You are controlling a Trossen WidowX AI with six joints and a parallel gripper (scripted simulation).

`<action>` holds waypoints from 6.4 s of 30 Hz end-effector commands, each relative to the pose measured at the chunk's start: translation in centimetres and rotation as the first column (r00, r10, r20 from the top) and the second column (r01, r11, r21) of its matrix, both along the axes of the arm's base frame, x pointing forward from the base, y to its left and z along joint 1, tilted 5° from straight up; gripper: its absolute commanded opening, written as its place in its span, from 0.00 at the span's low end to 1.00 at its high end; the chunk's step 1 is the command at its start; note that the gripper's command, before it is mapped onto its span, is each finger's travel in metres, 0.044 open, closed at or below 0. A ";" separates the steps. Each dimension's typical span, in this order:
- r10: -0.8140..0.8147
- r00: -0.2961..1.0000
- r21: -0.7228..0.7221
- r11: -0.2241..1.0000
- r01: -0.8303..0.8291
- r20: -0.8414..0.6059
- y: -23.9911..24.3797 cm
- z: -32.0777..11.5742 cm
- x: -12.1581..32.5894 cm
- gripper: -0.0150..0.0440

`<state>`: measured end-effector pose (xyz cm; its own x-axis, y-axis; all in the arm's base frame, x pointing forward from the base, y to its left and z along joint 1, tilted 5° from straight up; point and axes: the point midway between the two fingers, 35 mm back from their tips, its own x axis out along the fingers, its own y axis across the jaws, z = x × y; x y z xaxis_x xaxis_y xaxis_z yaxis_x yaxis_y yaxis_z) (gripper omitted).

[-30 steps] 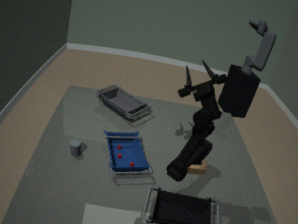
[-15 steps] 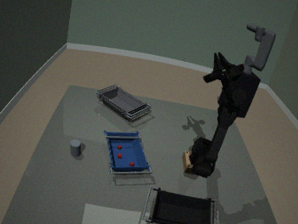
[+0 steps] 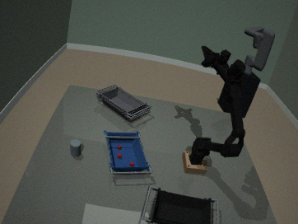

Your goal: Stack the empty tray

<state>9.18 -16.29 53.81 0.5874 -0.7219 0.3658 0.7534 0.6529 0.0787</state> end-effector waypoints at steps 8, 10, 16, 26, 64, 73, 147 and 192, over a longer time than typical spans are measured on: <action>0.254 0.965 0.354 0.909 -0.219 -0.055 -6.0 -5.7 8.4 0.40; 0.312 0.947 0.428 0.868 -0.251 -0.077 -6.6 -7.4 10.8 0.40; 0.464 0.867 0.564 0.771 -0.295 -0.181 -5.9 -11.9 17.3 0.40; 0.704 0.637 0.777 0.576 -0.255 -0.313 0.2 -21.0 26.9 0.40; 0.766 -0.367 0.775 0.611 0.163 -0.527 27.5 -46.8 29.5 0.40; 0.766 -0.367 0.775 0.611 0.163 -0.527 27.7 -50.1 29.4 0.40; 0.763 -0.365 0.769 0.617 0.167 -0.533 20.1 -45.3 30.3 0.40; 0.763 -0.365 0.769 0.617 0.167 -0.533 20.1 -45.3 30.3 0.25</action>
